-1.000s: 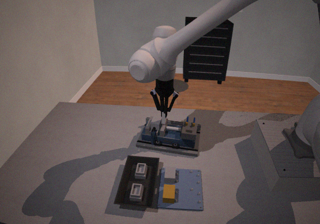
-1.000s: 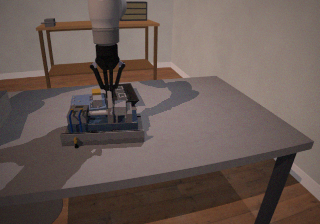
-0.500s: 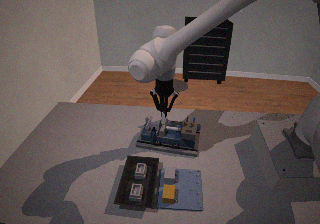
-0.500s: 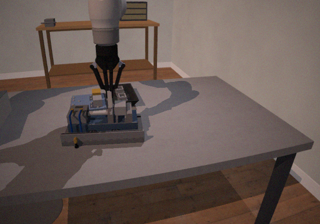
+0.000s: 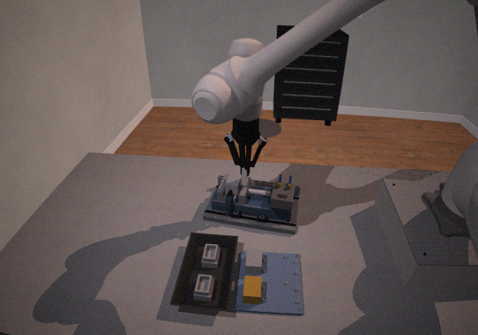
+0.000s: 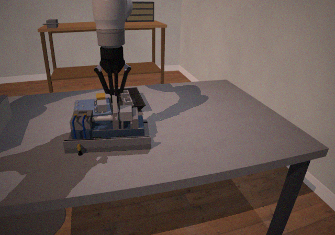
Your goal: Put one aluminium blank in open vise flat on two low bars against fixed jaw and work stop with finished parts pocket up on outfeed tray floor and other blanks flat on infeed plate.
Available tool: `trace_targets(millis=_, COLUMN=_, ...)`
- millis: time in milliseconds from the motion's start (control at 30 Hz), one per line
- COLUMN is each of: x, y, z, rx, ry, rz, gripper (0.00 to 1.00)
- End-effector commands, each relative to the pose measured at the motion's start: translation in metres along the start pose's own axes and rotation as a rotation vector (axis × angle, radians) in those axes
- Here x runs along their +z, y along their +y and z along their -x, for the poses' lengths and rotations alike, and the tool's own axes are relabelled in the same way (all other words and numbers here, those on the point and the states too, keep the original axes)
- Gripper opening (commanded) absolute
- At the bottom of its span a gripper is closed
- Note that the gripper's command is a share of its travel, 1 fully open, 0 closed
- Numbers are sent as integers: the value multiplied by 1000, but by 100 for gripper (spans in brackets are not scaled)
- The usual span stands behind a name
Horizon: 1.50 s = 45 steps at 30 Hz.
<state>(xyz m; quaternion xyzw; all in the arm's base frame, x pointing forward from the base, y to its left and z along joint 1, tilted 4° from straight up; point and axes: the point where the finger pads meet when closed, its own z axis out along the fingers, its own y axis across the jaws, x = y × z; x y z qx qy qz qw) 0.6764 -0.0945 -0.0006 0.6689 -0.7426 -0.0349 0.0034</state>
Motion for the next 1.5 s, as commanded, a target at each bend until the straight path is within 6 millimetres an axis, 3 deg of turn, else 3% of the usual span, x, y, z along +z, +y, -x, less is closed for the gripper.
trace_targets(millis=0, x=4, y=3, z=1, rx=-3, ry=-2, rz=2, gripper=0)
trace_targets(millis=1467, x=5, y=-7, z=1, rx=-3, ry=-2, rz=2, gripper=0)
